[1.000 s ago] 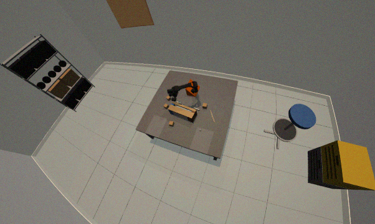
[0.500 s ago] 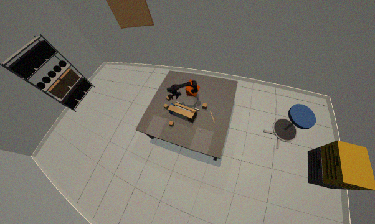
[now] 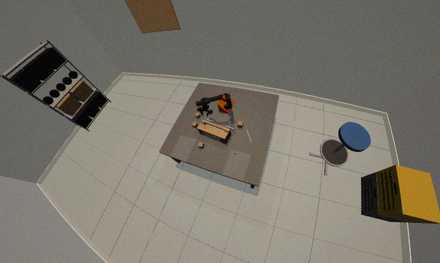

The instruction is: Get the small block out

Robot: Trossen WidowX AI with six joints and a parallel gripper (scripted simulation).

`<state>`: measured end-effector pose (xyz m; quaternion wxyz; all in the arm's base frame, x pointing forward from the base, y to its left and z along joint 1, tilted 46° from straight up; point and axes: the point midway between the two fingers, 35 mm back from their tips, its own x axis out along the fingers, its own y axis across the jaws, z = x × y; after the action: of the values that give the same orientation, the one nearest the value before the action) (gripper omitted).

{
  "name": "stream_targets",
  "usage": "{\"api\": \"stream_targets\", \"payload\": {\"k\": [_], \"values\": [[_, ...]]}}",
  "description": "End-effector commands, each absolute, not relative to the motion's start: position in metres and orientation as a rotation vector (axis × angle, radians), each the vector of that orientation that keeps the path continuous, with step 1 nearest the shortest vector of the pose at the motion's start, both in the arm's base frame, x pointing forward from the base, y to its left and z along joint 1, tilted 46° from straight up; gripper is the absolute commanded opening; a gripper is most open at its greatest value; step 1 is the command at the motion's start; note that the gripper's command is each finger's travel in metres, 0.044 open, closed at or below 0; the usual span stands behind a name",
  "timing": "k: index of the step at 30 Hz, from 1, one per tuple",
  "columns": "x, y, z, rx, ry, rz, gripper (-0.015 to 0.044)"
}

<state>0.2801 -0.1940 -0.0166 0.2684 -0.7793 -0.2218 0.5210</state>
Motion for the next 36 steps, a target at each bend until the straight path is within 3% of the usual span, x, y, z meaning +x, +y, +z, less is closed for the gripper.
{"api": "stream_targets", "payload": {"k": [1, 8, 15, 36], "values": [[0.277, -0.192, -0.019, -2.003, -0.509, 1.379, 0.0285], [0.278, -0.186, -0.026, -2.003, -0.508, 1.379, 0.0285], [0.275, -0.127, -0.085, -2.003, -0.511, 1.376, 0.0285], [0.275, -0.107, -0.106, -2.003, -0.512, 1.376, 0.0285]]}}
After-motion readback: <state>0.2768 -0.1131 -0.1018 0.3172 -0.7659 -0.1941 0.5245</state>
